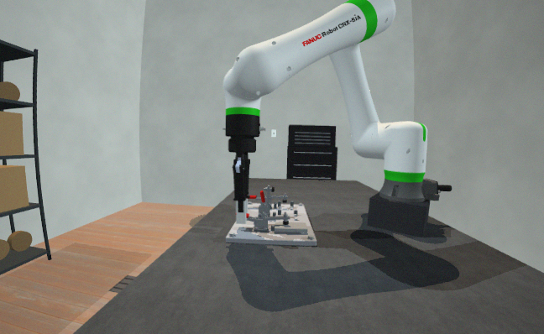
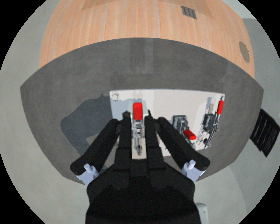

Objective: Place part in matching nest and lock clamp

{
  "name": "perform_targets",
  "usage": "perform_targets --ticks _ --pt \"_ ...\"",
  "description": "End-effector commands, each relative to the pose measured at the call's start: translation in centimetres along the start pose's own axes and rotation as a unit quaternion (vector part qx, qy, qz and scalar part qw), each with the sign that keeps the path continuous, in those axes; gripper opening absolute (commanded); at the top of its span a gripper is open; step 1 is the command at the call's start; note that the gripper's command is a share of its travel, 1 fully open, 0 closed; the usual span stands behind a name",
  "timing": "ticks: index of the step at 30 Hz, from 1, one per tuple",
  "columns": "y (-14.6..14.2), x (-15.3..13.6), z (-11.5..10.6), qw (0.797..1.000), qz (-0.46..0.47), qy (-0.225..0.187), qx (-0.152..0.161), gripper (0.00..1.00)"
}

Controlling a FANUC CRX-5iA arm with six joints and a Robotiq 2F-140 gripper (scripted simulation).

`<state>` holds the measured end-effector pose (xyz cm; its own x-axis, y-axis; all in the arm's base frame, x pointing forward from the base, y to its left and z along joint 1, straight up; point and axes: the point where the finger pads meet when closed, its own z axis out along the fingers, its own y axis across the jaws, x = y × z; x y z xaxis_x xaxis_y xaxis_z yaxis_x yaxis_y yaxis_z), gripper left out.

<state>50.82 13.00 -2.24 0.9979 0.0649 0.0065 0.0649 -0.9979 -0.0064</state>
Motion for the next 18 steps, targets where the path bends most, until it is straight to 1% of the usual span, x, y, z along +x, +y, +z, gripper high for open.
perform_targets --ticks 1,18 --pt "0.00 0.04 0.23 1.000 0.000 -0.001 0.000 0.00" --pt "0.00 0.14 0.48 1.000 0.000 -0.001 0.000 0.00"
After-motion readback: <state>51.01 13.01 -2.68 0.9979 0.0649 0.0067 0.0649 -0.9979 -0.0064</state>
